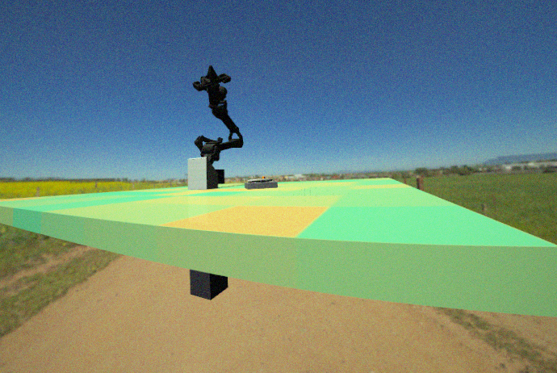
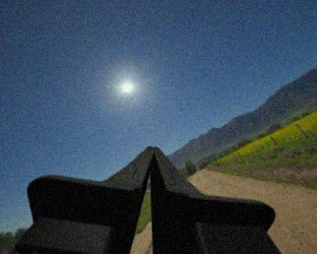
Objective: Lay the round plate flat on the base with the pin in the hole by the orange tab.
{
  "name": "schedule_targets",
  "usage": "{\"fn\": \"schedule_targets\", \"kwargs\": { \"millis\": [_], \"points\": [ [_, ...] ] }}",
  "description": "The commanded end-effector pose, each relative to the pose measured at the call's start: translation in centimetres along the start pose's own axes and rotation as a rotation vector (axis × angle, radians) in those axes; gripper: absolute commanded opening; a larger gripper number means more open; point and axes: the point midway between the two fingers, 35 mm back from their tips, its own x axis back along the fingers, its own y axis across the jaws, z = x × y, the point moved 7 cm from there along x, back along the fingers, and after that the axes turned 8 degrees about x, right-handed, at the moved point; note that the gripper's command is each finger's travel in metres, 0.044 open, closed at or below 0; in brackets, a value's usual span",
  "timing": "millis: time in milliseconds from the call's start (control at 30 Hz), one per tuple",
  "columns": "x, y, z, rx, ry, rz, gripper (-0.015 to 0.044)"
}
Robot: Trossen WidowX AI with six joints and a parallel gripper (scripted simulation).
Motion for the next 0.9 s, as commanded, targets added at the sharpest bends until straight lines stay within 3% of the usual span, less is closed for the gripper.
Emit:
{"fn": "schedule_targets", "kwargs": {
  "millis": [0, 167, 367, 433, 633, 700, 867],
  "points": [
    [-2.0, 0.8, 5.7, 0.105, 0.292, -0.035, 0.0],
    [-2.8, 1.4, 10.9, 0.204, 0.548, -0.07, 0.0],
    [-1.7, 2.7, 19.7, 0.393, 1.004, -0.172, 0.0],
    [-1.4, 2.9, 20.7, 0.421, 1.056, -0.189, 0.0],
    [3.1, 4.1, 28.5, 0.629, 1.497, -0.372, 0.0],
    [3.9, 4.2, 29.3, 0.65, 1.556, -0.4, 0.0],
    [10.0, 4.9, 34.0, 0.775, 1.962, -0.613, 0.0]
  ]
}}
